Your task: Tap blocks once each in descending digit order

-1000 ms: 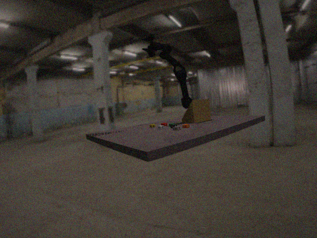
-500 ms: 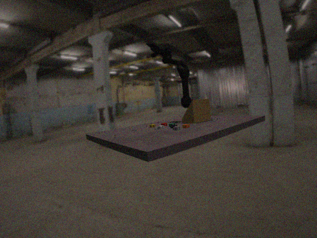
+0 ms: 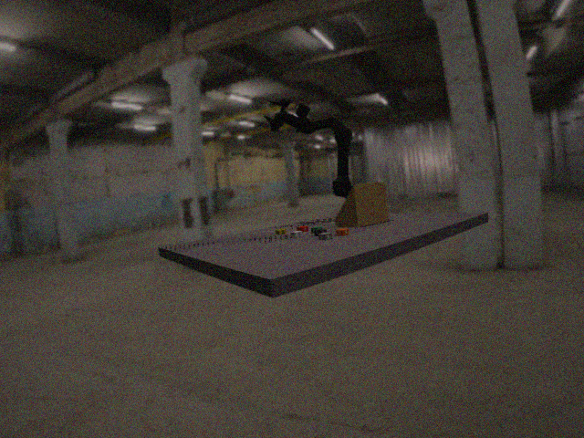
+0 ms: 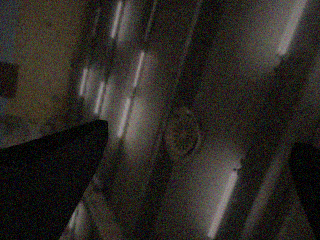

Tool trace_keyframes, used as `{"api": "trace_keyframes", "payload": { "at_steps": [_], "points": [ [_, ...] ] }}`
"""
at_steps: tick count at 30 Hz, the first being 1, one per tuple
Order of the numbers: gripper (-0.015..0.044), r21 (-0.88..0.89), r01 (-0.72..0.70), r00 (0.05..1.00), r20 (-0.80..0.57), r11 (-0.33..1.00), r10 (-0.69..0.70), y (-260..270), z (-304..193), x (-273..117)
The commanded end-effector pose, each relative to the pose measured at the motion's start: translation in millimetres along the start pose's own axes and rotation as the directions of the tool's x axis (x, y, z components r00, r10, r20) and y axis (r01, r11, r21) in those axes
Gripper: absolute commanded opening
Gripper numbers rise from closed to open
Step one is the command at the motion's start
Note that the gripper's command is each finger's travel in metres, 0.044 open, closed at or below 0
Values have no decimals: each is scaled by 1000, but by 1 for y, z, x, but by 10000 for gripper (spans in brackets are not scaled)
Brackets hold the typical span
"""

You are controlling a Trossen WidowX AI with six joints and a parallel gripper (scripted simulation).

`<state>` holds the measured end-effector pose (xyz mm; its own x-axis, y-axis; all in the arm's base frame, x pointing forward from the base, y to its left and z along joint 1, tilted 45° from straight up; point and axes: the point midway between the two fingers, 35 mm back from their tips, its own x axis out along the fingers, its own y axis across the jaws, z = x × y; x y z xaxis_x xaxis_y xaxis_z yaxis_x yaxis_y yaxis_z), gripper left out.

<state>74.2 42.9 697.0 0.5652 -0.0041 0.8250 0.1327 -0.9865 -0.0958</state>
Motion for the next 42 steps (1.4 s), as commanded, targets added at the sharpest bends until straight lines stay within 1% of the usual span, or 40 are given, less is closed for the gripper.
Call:
{"api": "trace_keyframes", "payload": {
  "at_steps": [1,3,6,9,12,15,18,22,25,29,34,38,42],
  "points": [
    [400,292,-121,991,-16,949,131,63,2,0],
    [400,447,-177,979,-10,877,202,94,9,-1],
    [400,644,-252,951,25,722,309,139,27,-4],
    [400,791,-313,908,88,525,409,180,55,-9],
    [400,882,-359,851,175,305,495,215,90,-16],
    [400,919,-387,777,278,79,565,243,131,-27],
    [400,908,-396,687,391,-136,613,264,177,-41],
    [400,841,-381,541,540,-385,644,279,240,-66],
    [400,767,-352,415,641,-536,645,282,287,-89],
    [400,664,-300,230,747,-685,623,274,344,-124],
    [400,559,-234,-13,816,-795,578,253,402,-175],
    [400,510,-200,-203,814,-837,544,230,435,-219],
    [400,491,-199,-372,763,-848,529,205,455,-262]
  ]
}}
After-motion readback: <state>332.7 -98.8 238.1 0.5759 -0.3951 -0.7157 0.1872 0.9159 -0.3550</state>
